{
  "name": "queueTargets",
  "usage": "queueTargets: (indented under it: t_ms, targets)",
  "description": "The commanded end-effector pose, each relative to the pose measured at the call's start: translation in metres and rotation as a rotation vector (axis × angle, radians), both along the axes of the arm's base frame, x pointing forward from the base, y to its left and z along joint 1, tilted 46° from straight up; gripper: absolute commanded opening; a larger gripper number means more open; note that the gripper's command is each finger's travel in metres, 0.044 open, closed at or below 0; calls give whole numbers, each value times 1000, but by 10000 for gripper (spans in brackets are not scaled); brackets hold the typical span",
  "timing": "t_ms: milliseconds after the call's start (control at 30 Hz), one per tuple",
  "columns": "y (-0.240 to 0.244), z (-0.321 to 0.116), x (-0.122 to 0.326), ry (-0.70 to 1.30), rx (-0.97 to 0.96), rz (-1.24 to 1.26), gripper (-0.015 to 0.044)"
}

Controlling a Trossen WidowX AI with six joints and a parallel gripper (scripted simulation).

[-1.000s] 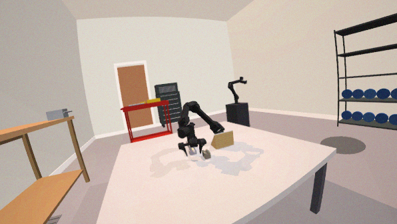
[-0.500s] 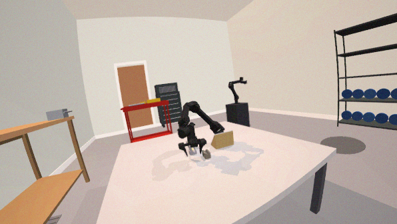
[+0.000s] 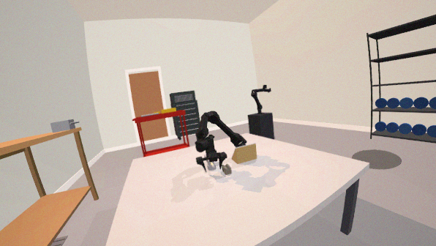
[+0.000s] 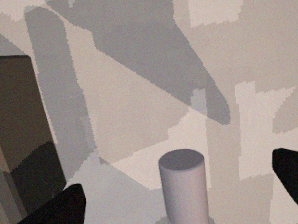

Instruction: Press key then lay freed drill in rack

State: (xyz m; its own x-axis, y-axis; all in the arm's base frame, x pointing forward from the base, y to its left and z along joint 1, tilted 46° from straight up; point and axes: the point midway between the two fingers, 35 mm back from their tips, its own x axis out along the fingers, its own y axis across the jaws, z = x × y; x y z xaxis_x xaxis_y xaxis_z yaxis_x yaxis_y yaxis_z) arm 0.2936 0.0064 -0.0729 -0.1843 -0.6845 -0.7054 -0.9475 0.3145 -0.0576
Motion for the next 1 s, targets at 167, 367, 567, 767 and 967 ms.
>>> queueTargets:
  t_ms: [167,367,567,767,967]
  targets:
    - [0,0,0,0,0,0,282]
    - [0,0,0,0,0,0,125]
    - [0,0,0,0,0,0,26]
    - [0,0,0,2,-1,1,0]
    - [2,1,-2,8,-4,4,0]
